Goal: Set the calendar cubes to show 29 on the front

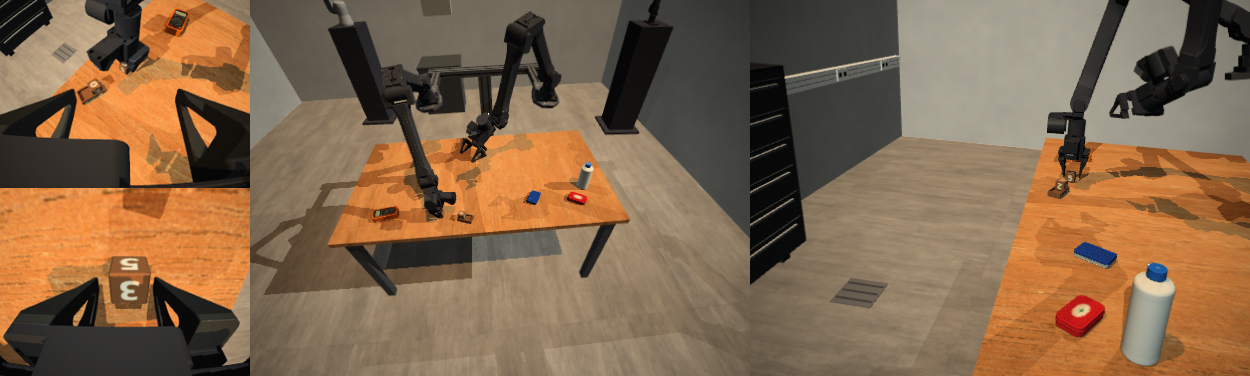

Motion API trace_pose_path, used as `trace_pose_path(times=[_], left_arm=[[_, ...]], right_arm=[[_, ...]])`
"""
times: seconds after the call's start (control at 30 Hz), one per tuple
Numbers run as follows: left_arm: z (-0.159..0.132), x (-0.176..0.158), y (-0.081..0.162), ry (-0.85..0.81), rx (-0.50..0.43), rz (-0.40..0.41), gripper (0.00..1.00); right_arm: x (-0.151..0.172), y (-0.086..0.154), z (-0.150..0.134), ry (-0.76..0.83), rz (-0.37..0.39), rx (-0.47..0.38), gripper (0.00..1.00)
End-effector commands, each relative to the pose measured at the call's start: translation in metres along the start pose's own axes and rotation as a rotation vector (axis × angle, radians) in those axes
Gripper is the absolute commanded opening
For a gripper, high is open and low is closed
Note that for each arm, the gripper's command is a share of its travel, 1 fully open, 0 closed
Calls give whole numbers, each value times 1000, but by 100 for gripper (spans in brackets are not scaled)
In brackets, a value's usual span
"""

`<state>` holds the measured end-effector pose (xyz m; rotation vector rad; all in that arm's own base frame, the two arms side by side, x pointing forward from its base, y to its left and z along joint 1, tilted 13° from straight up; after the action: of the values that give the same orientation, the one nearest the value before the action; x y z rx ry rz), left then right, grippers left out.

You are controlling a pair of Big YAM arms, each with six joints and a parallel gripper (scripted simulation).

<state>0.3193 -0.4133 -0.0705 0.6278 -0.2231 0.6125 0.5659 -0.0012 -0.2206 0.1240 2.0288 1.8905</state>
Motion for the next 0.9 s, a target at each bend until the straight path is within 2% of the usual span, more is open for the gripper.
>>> trace_pose_path(times=[0.0,0.13,0.17,0.23,0.27,0.43,0.47,0.8,0.87], left_arm=[[7,2,-2,0,-16,4,100],[7,2,-2,0,-16,4,100],[7,2,-2,0,-16,4,100],[7,2,-2,0,-16,4,100],[7,2,-2,0,-16,4,100],[7,2,-2,0,-16,4,100],[7,2,-2,0,-16,4,100],[7,2,-2,0,-16,4,100],[7,2,-2,0,-16,4,100]], right_arm=[[-19,7,3,-2,-36,-14,55],[-12,6,3,-1,-23,-10,55],[-12,6,3,-1,-23,-10,47],[-12,6,3,-1,-23,-10,47],[-13,6,1,-1,-32,-13,43],[-12,6,1,-1,-27,-11,39],[-22,17,4,-3,-54,-21,39],[-16,16,3,-2,-44,-17,26],[-14,16,3,-2,-45,-18,3]])
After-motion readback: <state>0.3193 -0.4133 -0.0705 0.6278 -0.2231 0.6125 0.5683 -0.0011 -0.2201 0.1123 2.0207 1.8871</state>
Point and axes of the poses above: on each arm, the point where the finger pads meet when closed, its own y axis back along the fingers, its own x axis across the jaws, z = x × y, the point moved 6 cm from there along y, back along the fingers, and after that the axes turned 11 degrees about -y, right-handed, at the moved point
